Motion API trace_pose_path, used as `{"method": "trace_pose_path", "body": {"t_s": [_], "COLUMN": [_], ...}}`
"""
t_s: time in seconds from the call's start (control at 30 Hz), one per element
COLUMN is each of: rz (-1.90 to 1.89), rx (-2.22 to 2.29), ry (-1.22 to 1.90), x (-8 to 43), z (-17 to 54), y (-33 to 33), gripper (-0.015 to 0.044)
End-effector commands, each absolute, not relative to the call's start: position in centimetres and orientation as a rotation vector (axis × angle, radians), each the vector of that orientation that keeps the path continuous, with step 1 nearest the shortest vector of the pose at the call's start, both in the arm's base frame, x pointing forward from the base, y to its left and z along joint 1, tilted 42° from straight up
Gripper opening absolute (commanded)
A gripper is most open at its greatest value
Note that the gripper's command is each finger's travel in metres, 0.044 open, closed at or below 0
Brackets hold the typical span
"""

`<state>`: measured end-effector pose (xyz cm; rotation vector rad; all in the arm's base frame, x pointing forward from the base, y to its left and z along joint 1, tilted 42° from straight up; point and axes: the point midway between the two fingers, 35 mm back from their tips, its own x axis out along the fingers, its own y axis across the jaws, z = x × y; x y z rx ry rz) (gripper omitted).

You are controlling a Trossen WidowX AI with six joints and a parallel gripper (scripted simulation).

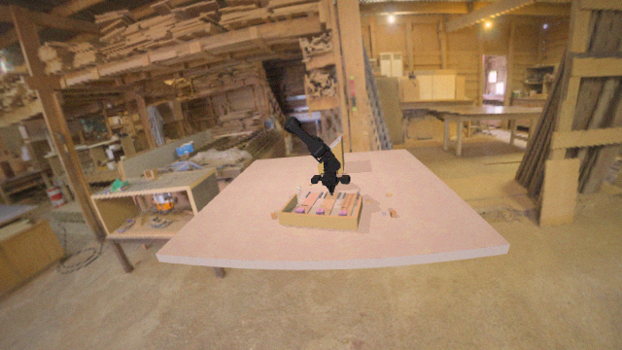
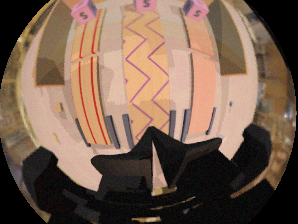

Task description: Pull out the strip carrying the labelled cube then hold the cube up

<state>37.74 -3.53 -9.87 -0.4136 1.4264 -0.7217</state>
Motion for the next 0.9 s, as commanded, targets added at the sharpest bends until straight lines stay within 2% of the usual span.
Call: {"method": "trace_pose_path", "body": {"t_s": [0.0, 0.87], "rz": [-0.727, -0.726], "rx": [-0.415, -0.415], "ry": [1.441, 1.443], "x": [36.5, 32.6], "z": [-10.2, -10.9], "y": [-3.6, -3.0], "gripper": [0.0000, 0.0000]}}
